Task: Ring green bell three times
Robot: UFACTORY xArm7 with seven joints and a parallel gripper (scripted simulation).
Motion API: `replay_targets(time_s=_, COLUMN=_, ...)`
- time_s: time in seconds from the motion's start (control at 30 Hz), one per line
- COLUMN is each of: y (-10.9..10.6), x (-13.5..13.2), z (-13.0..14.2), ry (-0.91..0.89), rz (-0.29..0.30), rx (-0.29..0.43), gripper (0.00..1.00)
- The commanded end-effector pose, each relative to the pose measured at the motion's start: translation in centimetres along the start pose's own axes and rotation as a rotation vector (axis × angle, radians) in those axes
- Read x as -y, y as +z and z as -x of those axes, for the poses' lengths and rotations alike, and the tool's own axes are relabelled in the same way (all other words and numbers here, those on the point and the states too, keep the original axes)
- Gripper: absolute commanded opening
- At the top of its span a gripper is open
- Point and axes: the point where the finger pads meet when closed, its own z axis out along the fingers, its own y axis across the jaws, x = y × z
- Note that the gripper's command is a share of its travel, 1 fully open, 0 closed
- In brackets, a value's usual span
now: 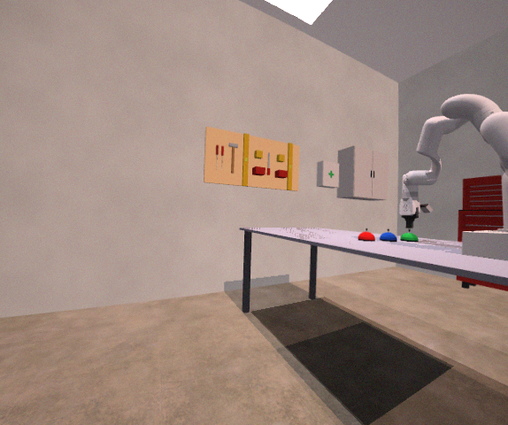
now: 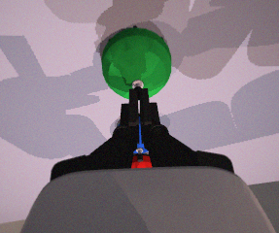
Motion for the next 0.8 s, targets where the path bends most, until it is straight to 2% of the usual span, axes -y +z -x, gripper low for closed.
replay_targets(time_s=0.0, y=-0.14, x=0.16, z=0.00, ry=0.000, rz=-0.004, rx=0.000, gripper=0.00)
replay_targets(time_s=0.77, y=0.86, x=0.16, z=0.00, ry=0.000, rz=-0.004, rx=0.000, gripper=0.00)
